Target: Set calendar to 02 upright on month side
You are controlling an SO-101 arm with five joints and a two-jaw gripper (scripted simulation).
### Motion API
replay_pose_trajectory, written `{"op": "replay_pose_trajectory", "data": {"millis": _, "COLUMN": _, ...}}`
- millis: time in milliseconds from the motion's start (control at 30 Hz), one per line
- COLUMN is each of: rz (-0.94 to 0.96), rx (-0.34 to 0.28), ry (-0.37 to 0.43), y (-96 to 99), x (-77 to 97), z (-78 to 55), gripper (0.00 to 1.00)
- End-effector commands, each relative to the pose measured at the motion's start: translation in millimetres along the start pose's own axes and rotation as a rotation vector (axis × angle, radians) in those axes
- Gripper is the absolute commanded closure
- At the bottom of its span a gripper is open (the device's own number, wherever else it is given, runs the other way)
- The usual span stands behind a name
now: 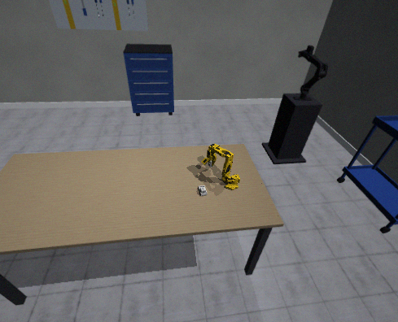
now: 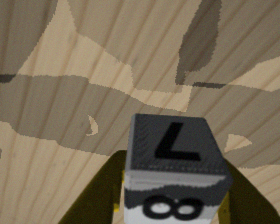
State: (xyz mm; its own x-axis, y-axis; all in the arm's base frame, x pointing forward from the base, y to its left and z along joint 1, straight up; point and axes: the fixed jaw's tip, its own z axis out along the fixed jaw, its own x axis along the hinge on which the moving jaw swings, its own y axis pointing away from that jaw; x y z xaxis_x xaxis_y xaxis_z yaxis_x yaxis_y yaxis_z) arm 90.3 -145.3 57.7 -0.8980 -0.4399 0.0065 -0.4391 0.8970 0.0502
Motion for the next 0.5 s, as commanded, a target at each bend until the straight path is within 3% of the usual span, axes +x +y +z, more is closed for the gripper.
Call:
{"op": "replay_pose_trajectory", "data": {"millis": 0, "rz": -0.004, "rx": 0.073, "ry": -0.009, "y": -6.7, "x": -3.3, "z": -11.7, "gripper": 1.0}}
{"op": "replay_pose_trajectory", "data": {"millis": 167, "rz": -0.052, "rx": 0.073, "ry": -0.008, "y": -5.6, "x": -11.6, "z": -11.7, "gripper": 1.0}}
{"op": "replay_pose_trajectory", "data": {"millis": 400, "rz": -0.253, "rx": 0.073, "ry": -0.005, "y": 3.7, "x": -45.8, "z": -11.4, "gripper": 1.0}}
{"op": "replay_pose_trajectory", "data": {"millis": 467, "rz": -0.253, "rx": 0.073, "ry": -0.005, "y": 3.7, "x": -45.8, "z": -11.4, "gripper": 1.0}}
